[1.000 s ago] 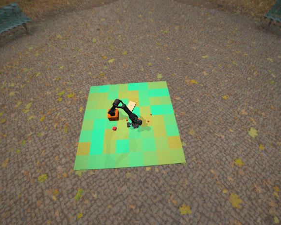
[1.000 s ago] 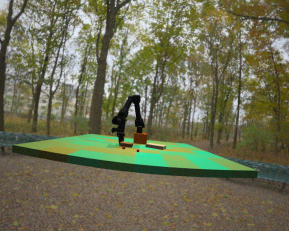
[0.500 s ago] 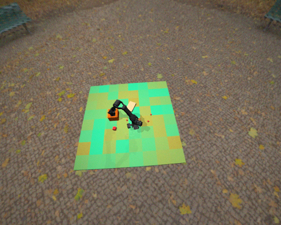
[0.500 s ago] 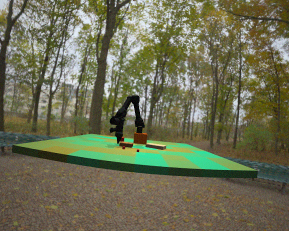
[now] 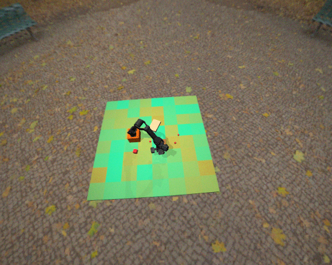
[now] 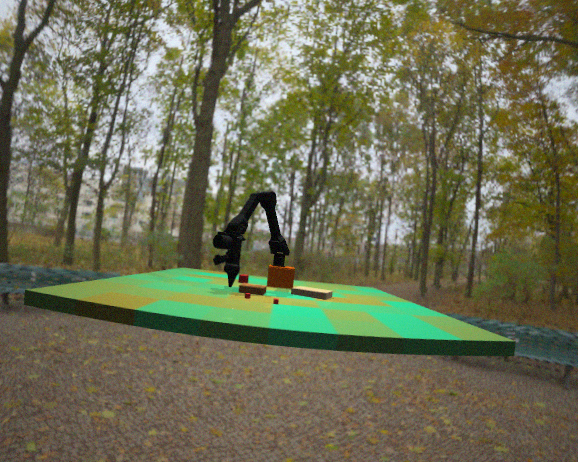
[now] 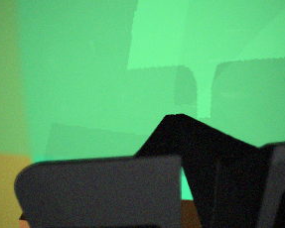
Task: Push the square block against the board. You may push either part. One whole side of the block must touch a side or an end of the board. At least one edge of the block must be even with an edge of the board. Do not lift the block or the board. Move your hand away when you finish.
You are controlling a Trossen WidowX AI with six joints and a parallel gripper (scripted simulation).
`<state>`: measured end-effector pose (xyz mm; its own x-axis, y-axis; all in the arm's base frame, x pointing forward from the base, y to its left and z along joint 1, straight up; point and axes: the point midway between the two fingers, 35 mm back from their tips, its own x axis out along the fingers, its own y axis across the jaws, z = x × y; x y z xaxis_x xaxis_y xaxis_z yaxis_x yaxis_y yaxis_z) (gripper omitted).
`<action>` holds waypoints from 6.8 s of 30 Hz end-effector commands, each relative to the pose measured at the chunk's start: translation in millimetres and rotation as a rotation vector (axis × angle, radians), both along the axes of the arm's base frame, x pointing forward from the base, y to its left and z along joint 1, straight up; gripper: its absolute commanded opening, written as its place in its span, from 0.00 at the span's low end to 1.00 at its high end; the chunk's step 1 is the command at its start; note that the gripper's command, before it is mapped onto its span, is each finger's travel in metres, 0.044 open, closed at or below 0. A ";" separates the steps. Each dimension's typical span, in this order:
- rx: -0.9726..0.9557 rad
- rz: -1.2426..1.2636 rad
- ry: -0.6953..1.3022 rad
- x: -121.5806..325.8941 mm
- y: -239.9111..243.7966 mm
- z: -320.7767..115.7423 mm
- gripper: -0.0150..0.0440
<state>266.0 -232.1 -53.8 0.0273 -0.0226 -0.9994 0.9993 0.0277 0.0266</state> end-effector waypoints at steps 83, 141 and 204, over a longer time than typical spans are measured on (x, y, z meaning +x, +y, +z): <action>0.019 -0.227 0.001 2.3 73.3 -3.6 0.25; 0.020 -0.227 0.000 12.2 86.4 -3.5 0.25; 0.027 -0.407 -0.002 12.8 112.5 -4.0 0.25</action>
